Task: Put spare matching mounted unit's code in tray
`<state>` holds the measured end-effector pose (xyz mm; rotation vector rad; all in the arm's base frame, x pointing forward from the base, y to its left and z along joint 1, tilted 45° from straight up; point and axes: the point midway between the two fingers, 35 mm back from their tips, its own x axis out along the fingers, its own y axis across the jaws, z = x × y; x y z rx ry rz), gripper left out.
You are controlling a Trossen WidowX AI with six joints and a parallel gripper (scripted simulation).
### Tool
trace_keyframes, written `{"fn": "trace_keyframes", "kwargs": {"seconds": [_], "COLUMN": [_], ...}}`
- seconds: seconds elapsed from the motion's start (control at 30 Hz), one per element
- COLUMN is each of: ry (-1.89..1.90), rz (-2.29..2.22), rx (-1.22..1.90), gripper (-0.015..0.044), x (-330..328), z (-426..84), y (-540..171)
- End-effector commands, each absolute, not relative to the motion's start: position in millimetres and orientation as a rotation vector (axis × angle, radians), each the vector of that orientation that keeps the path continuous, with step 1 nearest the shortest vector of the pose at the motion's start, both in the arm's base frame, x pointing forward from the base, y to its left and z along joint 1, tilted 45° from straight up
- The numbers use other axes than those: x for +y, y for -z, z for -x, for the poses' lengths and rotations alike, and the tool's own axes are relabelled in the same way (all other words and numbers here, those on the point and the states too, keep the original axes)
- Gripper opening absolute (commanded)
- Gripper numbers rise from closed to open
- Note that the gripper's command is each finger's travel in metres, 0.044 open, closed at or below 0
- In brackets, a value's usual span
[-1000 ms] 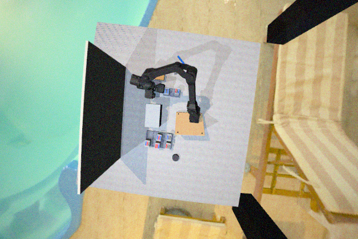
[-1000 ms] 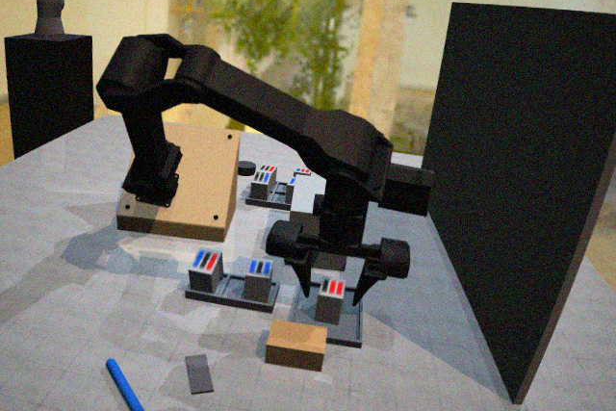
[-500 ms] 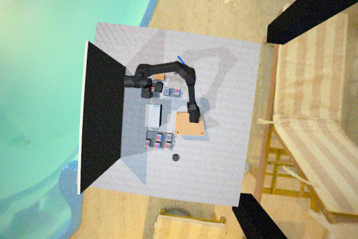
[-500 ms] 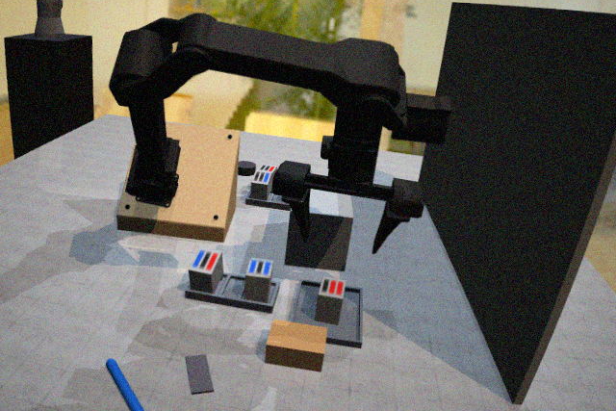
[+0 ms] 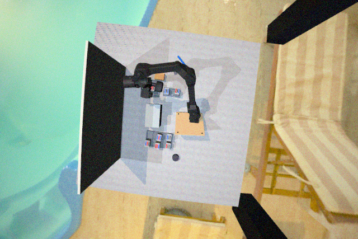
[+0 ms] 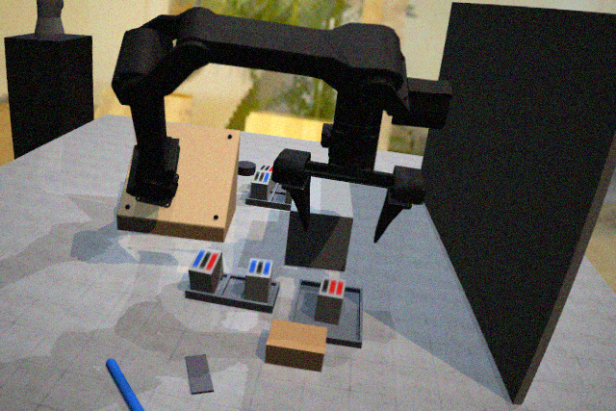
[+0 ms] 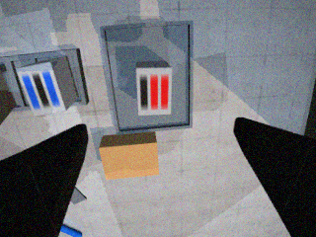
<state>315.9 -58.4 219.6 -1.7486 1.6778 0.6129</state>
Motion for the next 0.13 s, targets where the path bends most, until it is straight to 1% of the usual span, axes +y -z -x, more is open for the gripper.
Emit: {"fn": "trace_keyframes", "kwargs": {"seconds": [0.0,0.1], "ry": [-0.617,-0.617], "rz": [1.753,1.753], "rx": [1.676,1.676], "gripper": [0.044,0.044], "x": [-58.3,-58.3], "z": [-316.0,-316.0], "y": [-219.4,-219.4]}}
